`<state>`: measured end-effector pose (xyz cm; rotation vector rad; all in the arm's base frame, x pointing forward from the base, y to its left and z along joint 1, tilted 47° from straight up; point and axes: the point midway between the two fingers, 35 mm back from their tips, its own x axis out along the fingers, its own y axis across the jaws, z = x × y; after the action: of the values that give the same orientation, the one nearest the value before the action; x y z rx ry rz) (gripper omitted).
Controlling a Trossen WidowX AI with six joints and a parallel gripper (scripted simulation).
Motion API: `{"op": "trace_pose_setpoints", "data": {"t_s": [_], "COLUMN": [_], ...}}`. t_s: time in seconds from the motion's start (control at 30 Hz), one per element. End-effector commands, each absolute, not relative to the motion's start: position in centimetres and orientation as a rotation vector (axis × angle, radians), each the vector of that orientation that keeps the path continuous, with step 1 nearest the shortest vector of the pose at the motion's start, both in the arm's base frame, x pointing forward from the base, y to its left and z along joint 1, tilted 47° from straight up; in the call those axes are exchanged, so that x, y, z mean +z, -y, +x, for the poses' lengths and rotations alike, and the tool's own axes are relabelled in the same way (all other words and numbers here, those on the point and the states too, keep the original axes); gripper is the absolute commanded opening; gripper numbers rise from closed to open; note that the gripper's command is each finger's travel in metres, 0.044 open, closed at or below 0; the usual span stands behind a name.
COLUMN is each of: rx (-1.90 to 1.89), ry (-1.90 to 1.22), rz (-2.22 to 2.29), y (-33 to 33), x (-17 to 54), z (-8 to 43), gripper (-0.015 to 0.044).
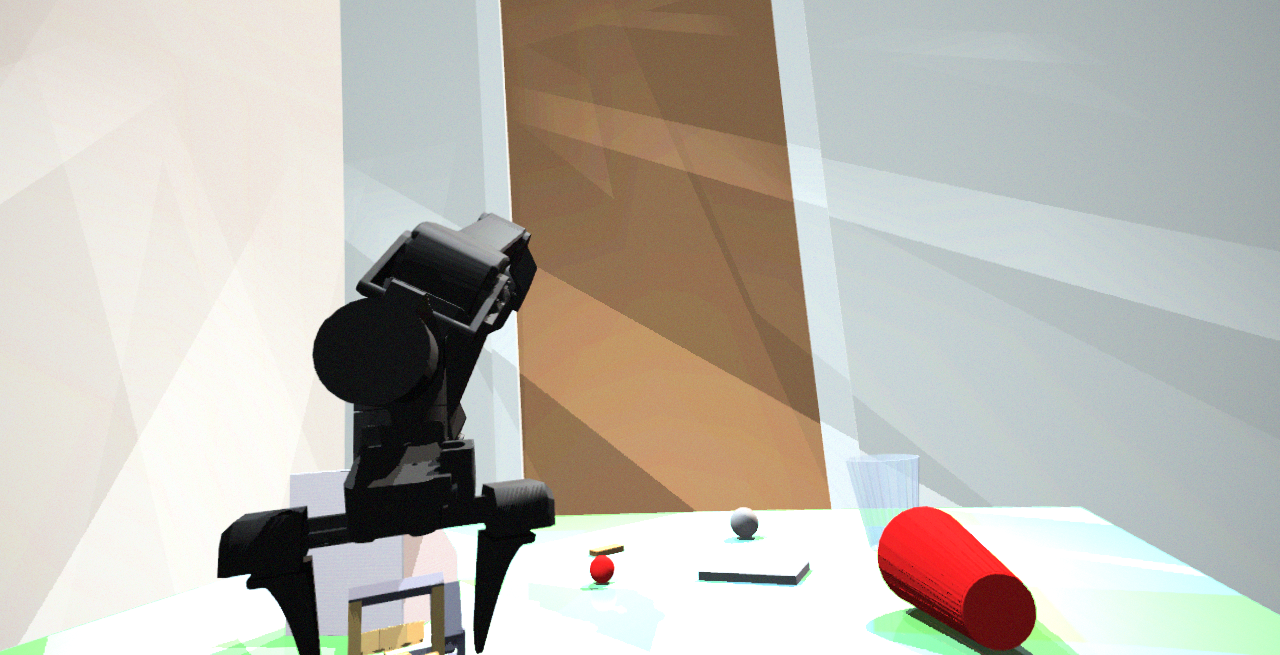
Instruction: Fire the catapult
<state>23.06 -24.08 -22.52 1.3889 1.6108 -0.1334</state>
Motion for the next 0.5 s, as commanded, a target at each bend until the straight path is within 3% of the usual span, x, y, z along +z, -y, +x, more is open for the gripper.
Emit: {"op": "trace_pose_setpoints", "data": {"t_s": [0.0,0.47], "rx": [-0.132,-0.131], "ry": [-1.612,-1.612], "rz": [1.396,1.397], "y": [23.4,21.8], "x": [-23.1,-24.7], "z": [23.1,23.4], "gripper": [0.0440,0.0440]}}
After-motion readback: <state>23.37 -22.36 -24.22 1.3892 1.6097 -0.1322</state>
